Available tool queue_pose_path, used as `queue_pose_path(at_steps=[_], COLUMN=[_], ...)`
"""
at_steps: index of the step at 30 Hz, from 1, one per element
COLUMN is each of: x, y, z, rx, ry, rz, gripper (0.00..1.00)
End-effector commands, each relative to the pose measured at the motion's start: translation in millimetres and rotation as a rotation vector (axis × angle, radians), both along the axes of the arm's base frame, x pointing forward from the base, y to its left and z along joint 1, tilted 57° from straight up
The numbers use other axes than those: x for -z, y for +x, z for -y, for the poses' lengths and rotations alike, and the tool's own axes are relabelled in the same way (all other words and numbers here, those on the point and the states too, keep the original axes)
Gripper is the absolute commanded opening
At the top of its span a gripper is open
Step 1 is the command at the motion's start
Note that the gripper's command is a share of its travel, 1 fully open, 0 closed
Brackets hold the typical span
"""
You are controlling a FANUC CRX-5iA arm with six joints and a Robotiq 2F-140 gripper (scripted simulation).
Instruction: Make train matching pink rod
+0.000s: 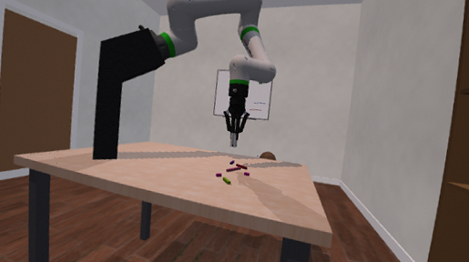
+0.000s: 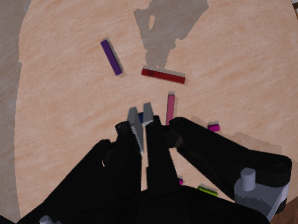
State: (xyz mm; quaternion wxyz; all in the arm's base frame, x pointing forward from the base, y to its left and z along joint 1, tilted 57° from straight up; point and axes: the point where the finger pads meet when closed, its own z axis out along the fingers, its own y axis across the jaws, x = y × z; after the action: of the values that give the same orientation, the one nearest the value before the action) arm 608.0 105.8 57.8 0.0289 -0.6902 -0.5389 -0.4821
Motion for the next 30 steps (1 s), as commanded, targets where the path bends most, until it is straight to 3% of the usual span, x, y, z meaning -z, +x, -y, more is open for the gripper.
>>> queue_pose_path(at_steps=[1, 9, 30], x=[-32, -73, -69], y=[23, 47, 53], z=[-7, -16, -21], rx=[0.068, 0.152, 0.152], ry=[0.078, 0.171, 0.171], rz=[-0.088, -0.163, -0.165], gripper=[0.03, 0.03, 0.03])
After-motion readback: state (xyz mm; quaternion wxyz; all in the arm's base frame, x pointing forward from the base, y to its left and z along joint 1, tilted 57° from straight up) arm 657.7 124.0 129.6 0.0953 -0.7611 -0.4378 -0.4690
